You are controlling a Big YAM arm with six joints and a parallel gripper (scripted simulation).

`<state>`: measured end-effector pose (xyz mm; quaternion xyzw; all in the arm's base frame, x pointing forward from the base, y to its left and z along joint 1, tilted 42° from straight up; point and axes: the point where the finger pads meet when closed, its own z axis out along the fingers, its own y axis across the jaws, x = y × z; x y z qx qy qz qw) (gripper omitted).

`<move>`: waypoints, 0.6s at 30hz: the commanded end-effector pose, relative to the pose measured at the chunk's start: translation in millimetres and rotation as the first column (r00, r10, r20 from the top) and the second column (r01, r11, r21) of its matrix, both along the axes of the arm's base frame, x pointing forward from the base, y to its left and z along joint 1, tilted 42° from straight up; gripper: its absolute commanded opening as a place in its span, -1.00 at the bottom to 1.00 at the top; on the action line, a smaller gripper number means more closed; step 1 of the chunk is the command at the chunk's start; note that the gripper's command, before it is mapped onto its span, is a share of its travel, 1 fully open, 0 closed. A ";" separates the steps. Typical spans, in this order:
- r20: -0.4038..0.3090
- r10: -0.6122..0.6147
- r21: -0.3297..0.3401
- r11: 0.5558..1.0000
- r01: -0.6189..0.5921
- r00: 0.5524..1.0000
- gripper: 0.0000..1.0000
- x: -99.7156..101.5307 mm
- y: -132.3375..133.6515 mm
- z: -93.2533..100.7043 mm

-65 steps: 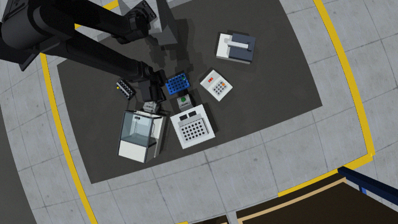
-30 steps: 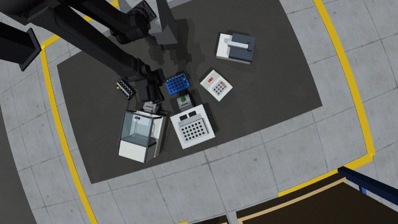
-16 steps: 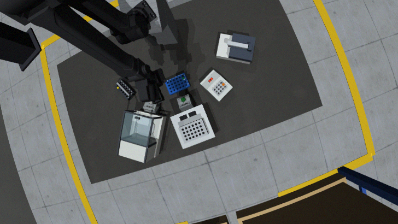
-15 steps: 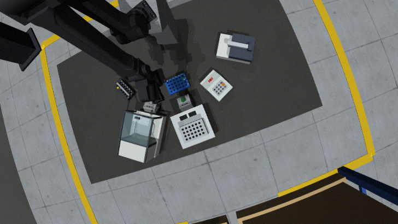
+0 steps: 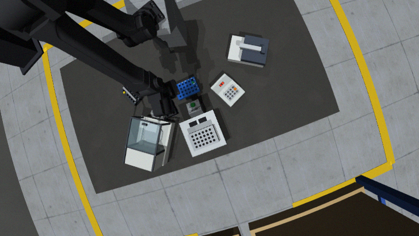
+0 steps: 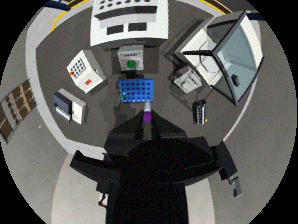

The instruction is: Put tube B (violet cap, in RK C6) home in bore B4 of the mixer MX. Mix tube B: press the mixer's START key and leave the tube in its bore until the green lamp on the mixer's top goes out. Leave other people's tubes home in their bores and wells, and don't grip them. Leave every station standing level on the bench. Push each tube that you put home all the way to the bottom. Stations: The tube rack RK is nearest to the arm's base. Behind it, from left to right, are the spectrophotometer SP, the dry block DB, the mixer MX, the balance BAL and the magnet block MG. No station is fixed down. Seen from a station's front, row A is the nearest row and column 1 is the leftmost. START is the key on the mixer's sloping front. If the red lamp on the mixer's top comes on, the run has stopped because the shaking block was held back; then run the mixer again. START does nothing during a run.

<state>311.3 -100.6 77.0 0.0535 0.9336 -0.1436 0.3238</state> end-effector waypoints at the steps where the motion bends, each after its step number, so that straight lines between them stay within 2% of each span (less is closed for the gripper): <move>1: 0.023 -0.004 0.013 1.000 0.004 1.000 -0.82 28.7 4.1 20.7; 3: 0.024 -0.004 0.013 1.000 0.004 1.000 -0.82 42.8 6.9 30.8; 4: 0.024 -0.004 0.013 1.000 0.004 1.000 -0.82 43.5 7.0 31.2; 11: 0.025 -0.002 0.012 1.000 0.002 1.000 -0.82 91.9 16.9 66.5; 13: 0.025 -0.002 0.012 1.000 0.002 1.000 -0.82 91.9 16.9 66.5; 18: 0.027 -0.001 0.012 1.000 0.001 1.000 -0.82 125.5 23.8 91.2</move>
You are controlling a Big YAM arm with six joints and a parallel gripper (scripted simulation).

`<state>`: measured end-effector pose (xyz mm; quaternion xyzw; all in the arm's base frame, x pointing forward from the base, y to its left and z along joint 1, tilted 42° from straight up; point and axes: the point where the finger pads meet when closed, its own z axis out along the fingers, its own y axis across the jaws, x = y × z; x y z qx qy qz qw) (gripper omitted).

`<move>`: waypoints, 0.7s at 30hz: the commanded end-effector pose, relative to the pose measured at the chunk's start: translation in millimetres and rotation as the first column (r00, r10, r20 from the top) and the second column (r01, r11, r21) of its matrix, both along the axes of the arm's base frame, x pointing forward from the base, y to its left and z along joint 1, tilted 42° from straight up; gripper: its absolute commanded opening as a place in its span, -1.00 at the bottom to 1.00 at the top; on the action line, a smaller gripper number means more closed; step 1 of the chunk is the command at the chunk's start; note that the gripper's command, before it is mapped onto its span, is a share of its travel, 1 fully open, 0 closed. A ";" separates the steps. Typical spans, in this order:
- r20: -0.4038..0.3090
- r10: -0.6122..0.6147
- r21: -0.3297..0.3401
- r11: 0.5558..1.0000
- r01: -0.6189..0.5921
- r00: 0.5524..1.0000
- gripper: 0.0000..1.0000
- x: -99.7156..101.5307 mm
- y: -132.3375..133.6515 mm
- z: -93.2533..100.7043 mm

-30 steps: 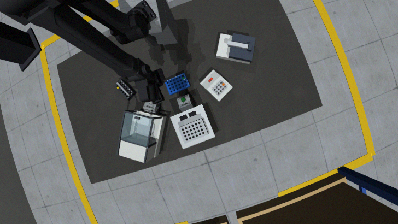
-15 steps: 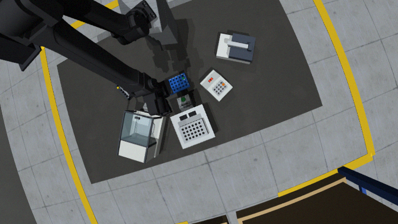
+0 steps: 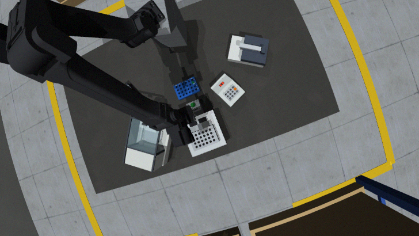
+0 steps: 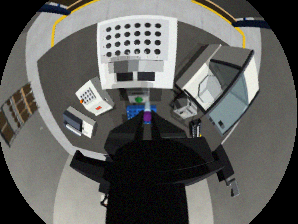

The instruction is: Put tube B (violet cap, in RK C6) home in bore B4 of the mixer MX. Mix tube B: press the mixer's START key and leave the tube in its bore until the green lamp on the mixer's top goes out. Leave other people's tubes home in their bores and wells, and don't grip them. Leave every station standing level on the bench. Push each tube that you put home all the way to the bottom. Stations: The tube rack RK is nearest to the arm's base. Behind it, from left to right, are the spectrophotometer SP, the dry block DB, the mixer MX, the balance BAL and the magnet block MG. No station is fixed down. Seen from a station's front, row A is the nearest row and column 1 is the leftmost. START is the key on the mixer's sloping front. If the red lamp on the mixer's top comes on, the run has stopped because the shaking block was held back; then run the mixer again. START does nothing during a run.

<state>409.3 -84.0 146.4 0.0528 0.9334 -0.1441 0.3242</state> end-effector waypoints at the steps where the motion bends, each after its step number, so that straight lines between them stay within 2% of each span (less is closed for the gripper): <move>1: 0.026 -0.002 0.014 1.000 0.002 1.000 -0.82 34.2 8.7 26.9; 10: 0.028 0.000 0.014 1.000 -0.001 1.000 -0.82 95.7 21.6 72.7; 12: 0.028 0.000 0.014 1.000 -0.001 1.000 -0.82 95.7 21.6 72.7; 14: 0.029 0.000 0.014 1.000 -0.001 1.000 -0.82 108.6 24.3 82.4; 17: 0.029 -0.009 0.015 1.000 0.008 1.000 -0.82 107.5 19.2 81.8; 19: 0.025 -0.010 0.016 1.000 0.010 1.000 -0.82 92.0 18.8 77.7; 21: 0.043 -0.011 0.015 1.000 0.010 0.999 -0.82 93.0 18.3 81.5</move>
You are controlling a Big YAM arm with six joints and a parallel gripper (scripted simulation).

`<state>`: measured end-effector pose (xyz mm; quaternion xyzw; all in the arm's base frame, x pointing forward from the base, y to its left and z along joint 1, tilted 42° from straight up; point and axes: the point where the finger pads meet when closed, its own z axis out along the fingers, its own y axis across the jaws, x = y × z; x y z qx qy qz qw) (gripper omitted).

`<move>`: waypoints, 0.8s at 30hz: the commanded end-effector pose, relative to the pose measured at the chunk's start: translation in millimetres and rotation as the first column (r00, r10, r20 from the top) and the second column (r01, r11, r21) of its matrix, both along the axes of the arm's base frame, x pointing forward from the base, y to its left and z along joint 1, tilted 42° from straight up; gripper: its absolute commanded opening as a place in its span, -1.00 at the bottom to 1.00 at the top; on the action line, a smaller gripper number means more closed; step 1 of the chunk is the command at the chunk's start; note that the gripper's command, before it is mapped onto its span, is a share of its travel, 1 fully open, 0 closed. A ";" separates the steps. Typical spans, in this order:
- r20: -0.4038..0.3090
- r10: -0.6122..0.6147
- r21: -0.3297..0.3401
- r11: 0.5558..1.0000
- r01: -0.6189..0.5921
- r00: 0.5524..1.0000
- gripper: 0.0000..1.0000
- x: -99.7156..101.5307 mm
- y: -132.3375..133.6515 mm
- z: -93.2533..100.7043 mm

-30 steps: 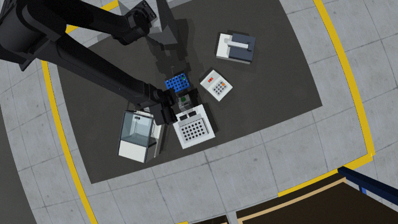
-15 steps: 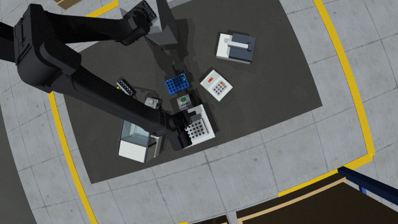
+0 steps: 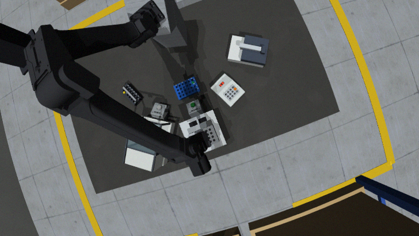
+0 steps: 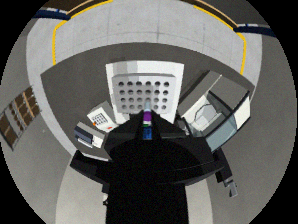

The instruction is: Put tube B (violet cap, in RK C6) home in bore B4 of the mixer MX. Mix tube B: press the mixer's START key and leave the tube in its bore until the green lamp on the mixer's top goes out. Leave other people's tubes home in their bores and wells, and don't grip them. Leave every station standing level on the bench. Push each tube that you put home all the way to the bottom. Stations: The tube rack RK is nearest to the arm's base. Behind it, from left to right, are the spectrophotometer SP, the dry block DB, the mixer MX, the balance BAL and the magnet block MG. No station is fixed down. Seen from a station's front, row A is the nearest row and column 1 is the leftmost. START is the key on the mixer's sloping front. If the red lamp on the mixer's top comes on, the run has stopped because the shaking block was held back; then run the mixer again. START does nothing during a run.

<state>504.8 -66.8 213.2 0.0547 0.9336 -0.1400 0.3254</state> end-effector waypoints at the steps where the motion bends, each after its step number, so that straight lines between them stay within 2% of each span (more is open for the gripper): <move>1: 0.042 -0.011 0.006 1.000 0.011 0.999 -0.82 -2.5 0.8 14.8; 21: 0.041 -0.014 0.003 1.000 0.014 0.999 -0.82 -7.5 -4.0 11.6; 22: 0.033 -0.002 0.000 1.000 0.002 0.999 -0.82 -0.5 -0.1 11.4; 24: 0.033 -0.002 0.000 1.000 0.002 0.999 -0.82 -0.5 -0.1 11.4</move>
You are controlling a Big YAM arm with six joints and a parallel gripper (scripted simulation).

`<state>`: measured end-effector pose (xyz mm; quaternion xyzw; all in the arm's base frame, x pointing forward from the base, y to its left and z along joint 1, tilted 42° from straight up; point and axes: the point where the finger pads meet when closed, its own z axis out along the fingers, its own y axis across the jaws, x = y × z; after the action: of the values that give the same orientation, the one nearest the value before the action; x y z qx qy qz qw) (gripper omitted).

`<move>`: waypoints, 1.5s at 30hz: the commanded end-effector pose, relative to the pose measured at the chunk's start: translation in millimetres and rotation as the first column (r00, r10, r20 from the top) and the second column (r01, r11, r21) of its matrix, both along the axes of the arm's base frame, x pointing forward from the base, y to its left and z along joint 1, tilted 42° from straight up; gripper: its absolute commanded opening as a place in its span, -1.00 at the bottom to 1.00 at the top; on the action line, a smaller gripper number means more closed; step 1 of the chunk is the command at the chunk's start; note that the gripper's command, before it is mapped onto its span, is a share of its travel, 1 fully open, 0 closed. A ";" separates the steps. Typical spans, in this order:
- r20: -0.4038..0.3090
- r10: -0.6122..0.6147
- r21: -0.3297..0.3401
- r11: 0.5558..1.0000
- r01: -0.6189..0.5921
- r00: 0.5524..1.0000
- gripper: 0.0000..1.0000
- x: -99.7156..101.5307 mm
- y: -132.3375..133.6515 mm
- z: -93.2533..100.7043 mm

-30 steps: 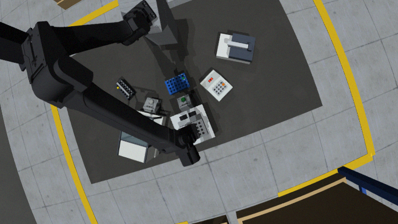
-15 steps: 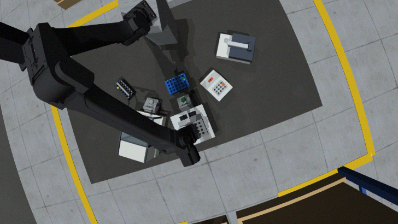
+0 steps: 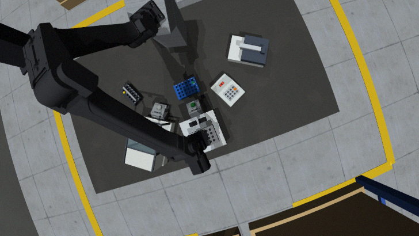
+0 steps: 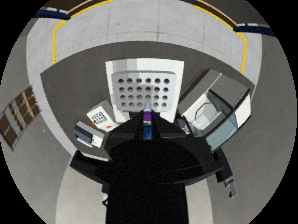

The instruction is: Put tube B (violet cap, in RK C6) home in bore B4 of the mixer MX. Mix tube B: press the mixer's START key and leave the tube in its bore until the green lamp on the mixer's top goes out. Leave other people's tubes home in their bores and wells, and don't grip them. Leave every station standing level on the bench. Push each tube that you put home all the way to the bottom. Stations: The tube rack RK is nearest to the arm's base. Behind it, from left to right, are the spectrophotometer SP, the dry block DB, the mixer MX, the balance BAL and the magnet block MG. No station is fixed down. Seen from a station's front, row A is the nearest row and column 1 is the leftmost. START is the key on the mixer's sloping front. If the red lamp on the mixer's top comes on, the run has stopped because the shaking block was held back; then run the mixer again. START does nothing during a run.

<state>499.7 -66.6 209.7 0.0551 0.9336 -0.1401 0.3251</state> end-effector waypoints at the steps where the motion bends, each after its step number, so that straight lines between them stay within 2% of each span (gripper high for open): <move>1: 0.034 -0.002 0.000 1.000 0.002 0.999 -0.82 4.6 -0.2 14.8; 23: 0.039 -0.010 0.002 1.000 0.010 0.999 -0.82 -3.9 -4.5 13.8; 26: 0.040 -0.011 0.002 1.000 0.011 0.999 -0.82 -3.9 -4.8 13.9; 27: 0.033 -0.002 0.000 1.000 0.002 0.999 -0.82 2.9 -0.7 13.6; 36: 0.033 -0.002 0.000 1.000 0.002 0.999 -0.82 2.8 -0.8 13.5; 37: 0.041 -0.012 0.001 1.000 0.011 0.999 -0.82 -4.1 -6.0 13.9; 39: 0.002 -0.008 -0.002 1.000 0.008 1.000 -0.82 1.5 -8.1 -7.3; 45: 0.001 -0.001 -0.004 1.000 0.001 1.000 -0.82 6.9 -8.9 -15.5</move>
<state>503.9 -72.0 205.4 0.0603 0.9313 -0.1402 0.3308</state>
